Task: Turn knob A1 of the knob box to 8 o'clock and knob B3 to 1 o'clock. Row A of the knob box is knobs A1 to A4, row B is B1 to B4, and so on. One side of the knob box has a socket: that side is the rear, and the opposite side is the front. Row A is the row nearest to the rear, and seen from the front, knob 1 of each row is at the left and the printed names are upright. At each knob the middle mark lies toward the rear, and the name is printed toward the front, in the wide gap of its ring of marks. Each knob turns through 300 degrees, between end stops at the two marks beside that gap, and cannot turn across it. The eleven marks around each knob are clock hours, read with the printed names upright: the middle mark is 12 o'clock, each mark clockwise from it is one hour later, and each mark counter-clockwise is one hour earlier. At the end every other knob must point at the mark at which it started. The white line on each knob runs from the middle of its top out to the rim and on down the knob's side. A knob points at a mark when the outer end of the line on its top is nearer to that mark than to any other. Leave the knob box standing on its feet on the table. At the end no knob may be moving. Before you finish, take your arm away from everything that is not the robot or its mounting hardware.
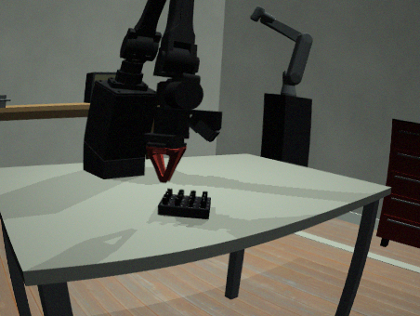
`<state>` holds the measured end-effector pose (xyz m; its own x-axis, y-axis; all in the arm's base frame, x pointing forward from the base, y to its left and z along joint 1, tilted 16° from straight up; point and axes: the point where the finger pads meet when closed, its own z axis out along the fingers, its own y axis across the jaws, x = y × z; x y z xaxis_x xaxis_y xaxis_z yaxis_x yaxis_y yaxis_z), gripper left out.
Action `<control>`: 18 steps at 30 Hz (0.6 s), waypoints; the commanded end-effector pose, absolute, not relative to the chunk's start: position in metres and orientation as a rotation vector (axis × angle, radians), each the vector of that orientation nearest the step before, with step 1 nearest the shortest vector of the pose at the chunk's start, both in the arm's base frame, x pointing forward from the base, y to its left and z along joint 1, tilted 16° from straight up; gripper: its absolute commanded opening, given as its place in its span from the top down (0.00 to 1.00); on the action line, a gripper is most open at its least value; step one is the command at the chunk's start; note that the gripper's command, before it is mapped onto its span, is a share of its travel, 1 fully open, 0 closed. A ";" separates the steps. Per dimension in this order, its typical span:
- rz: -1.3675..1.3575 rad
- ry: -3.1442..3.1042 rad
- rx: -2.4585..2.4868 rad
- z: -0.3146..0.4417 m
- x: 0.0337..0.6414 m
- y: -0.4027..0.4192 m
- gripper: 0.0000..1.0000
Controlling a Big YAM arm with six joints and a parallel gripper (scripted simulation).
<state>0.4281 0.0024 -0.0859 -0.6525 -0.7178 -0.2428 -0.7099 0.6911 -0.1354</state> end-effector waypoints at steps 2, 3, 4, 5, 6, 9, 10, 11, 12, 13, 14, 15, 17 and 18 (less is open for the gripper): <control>-0.017 2.703 -0.885 -0.074 0.430 -0.001 0.81; -0.012 2.713 -0.850 -0.074 0.430 0.000 0.81; -0.005 2.725 -0.815 -0.074 0.429 0.000 0.81; 0.001 2.737 -0.780 -0.074 0.429 0.000 0.81; 0.001 2.737 -0.780 -0.074 0.429 0.000 0.81; 0.023 2.778 -0.659 -0.077 0.427 0.000 0.81; 0.027 2.783 -0.621 -0.074 0.427 0.000 0.81; 0.031 2.786 -0.583 -0.072 0.429 0.000 0.81; 0.035 2.790 -0.546 -0.071 0.429 0.000 0.81; 0.042 2.799 -0.509 -0.071 0.429 0.001 0.81; 0.047 2.806 -0.473 -0.070 0.429 0.001 0.81; 0.052 2.810 -0.435 -0.070 0.430 0.001 0.81; 0.065 2.827 -0.361 -0.071 0.429 0.001 0.81; 0.071 2.837 -0.324 -0.072 0.427 0.001 0.81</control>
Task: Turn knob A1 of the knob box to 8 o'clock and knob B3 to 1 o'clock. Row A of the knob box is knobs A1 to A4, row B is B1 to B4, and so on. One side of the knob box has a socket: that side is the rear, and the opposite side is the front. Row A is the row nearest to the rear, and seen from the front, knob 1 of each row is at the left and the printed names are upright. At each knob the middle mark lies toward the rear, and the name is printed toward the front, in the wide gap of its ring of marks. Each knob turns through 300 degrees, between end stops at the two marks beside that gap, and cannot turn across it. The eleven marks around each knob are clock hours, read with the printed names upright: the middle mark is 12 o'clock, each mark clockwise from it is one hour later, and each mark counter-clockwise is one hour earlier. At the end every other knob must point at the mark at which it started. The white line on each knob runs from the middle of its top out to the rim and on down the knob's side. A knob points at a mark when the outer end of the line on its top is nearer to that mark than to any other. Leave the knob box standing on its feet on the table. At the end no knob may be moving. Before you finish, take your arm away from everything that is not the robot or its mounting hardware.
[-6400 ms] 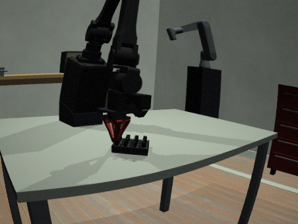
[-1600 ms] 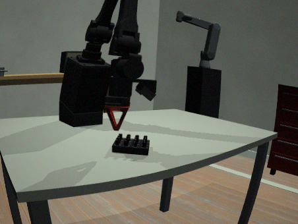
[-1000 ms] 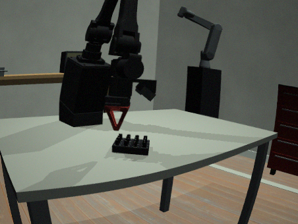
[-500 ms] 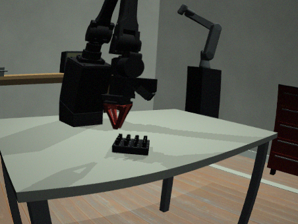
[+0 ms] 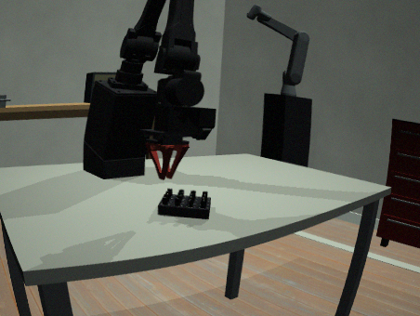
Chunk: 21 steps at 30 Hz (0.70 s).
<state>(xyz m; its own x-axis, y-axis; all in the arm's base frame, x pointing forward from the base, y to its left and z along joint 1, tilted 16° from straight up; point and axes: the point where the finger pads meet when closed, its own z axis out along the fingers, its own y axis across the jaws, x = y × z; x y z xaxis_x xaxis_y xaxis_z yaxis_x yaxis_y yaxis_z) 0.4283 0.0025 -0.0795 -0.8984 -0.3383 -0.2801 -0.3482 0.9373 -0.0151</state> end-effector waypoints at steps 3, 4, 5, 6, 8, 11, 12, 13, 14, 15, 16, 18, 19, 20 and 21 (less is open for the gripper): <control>0.086 2.840 -0.210 -0.068 0.429 0.001 0.81; 0.092 2.844 -0.172 -0.068 0.428 0.002 0.81; 0.092 2.844 -0.172 -0.068 0.428 0.002 0.81; 0.092 2.844 -0.172 -0.068 0.428 0.002 0.81; 0.112 2.856 -0.040 -0.068 0.428 0.002 0.81; 0.128 2.855 0.076 -0.066 0.428 0.002 0.81; 0.134 2.853 0.115 -0.065 0.429 0.002 0.81; 0.139 2.850 0.153 -0.065 0.429 0.003 0.81; 0.145 2.849 0.192 -0.064 0.429 0.003 0.81; 0.150 2.848 0.231 -0.064 0.429 0.003 0.81; 0.156 2.849 0.271 -0.065 0.428 0.003 0.81; 0.166 2.846 0.349 -0.066 0.427 0.003 0.81; 0.172 2.841 0.388 -0.065 0.427 0.003 0.81; 0.178 2.833 0.427 -0.063 0.428 0.003 0.81; 0.184 2.827 0.466 -0.062 0.428 0.003 0.81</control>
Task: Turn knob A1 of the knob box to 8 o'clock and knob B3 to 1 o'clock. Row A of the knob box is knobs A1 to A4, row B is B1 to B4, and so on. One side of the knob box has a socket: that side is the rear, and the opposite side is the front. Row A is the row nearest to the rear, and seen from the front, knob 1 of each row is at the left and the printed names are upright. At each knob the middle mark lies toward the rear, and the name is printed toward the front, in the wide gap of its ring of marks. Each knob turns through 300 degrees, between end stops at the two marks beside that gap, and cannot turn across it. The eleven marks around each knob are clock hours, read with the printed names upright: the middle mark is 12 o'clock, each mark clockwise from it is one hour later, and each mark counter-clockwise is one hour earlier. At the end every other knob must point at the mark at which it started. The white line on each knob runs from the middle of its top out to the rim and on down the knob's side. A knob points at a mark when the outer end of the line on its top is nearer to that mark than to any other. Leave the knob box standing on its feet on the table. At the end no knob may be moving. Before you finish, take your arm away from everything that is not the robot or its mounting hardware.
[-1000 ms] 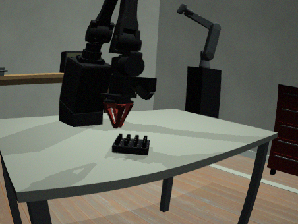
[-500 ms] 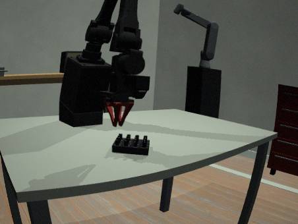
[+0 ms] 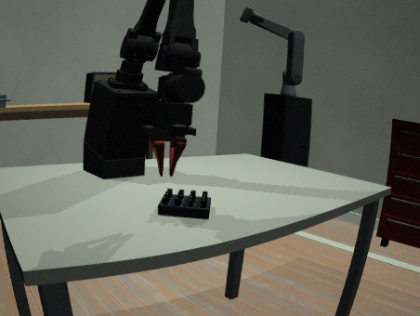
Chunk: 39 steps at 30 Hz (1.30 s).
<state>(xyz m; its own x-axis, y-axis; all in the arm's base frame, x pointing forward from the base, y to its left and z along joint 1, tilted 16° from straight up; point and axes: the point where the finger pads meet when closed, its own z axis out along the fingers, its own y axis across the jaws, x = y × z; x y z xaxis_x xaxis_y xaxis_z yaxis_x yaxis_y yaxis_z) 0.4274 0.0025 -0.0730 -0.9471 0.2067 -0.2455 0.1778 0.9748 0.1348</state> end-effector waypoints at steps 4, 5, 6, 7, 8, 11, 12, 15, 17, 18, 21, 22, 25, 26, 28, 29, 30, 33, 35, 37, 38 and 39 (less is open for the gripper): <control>0.201 2.812 0.600 -0.062 0.427 0.004 0.81; 0.207 2.801 0.638 -0.061 0.428 0.004 0.81; 0.213 2.791 0.676 -0.060 0.428 0.004 0.81; 0.218 2.784 0.716 -0.060 0.428 0.004 0.81; 0.223 2.776 0.751 -0.060 0.428 0.004 0.81; 0.227 2.774 0.806 -0.064 0.426 0.004 0.81; 0.227 2.773 0.809 -0.064 0.426 0.005 0.81; 0.229 2.770 0.809 -0.063 0.427 0.005 0.81; 0.229 2.770 0.809 -0.063 0.427 0.005 0.81; 0.229 2.770 0.809 -0.063 0.427 0.005 0.81; 0.229 2.770 0.809 -0.063 0.427 0.005 0.81; 0.229 2.770 0.809 -0.063 0.427 0.005 0.81; 0.229 2.770 0.809 -0.063 0.427 0.005 0.81; 0.229 2.772 0.803 -0.063 0.427 0.005 0.81; 0.229 2.772 0.802 -0.063 0.427 0.005 0.81; 0.229 2.772 0.802 -0.063 0.427 0.005 0.81; 0.229 2.772 0.802 -0.063 0.427 0.005 0.81; 0.229 2.772 0.802 -0.063 0.427 0.005 0.81; 0.229 2.772 0.802 -0.063 0.427 0.005 0.81; 0.229 2.772 0.802 -0.063 0.427 0.005 0.81; 0.229 2.772 0.802 -0.063 0.427 0.005 0.81; 0.229 2.772 0.802 -0.063 0.427 0.005 0.81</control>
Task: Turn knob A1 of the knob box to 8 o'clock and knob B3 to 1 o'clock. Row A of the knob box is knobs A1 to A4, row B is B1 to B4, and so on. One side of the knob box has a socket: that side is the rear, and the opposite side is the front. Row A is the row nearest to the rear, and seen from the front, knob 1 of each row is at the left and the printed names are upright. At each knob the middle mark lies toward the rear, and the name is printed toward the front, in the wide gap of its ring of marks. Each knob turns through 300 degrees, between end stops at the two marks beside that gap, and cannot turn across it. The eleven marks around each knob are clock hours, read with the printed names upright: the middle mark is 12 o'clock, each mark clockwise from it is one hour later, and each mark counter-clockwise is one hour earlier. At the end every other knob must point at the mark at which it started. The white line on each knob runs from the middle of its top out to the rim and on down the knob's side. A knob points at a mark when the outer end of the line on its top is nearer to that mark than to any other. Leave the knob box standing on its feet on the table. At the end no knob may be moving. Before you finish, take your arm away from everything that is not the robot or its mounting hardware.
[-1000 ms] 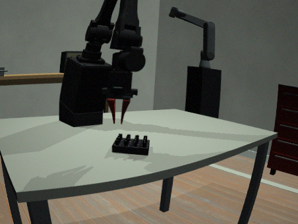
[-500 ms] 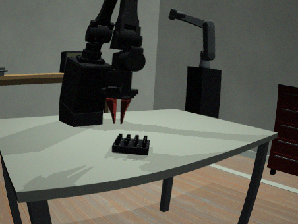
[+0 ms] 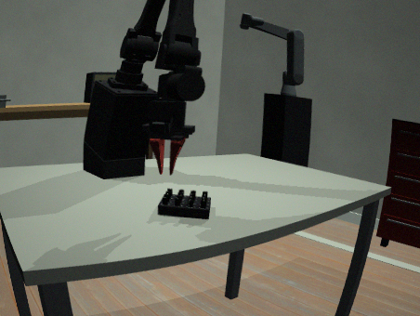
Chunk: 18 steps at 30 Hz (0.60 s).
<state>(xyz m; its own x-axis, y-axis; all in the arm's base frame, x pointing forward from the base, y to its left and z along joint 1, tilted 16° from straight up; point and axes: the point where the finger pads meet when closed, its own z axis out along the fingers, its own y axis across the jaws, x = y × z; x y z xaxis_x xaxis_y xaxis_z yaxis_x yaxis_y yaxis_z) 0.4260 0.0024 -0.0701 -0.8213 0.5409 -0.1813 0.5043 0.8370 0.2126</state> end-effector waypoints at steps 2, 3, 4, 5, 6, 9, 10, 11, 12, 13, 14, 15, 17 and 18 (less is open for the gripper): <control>0.229 2.772 0.802 -0.063 0.427 0.005 0.81; 0.229 2.772 0.802 -0.063 0.427 0.005 0.81; 0.229 2.772 0.802 -0.063 0.427 0.005 0.81; 0.229 2.772 0.802 -0.063 0.427 0.005 0.81; 0.229 2.772 0.802 -0.063 0.427 0.005 0.81; 0.229 2.772 0.802 -0.063 0.427 0.005 0.81; 0.229 2.772 0.802 -0.064 0.427 0.005 0.81; 0.229 2.772 0.802 -0.064 0.427 0.005 0.81; 0.228 2.773 0.802 -0.064 0.427 0.005 0.81; 0.228 2.773 0.802 -0.064 0.427 0.005 0.81; 0.228 2.773 0.802 -0.064 0.427 0.005 0.81; 0.228 2.773 0.803 -0.065 0.427 0.005 0.81; 0.228 2.776 0.803 -0.068 0.427 0.005 0.81; 0.227 2.777 0.804 -0.070 0.427 0.005 0.81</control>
<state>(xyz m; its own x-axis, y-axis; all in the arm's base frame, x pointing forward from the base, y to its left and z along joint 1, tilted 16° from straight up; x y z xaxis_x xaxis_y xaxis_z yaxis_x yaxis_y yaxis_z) 0.4260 0.0024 -0.0701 -0.8213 0.5410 -0.1814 0.5043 0.8369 0.2126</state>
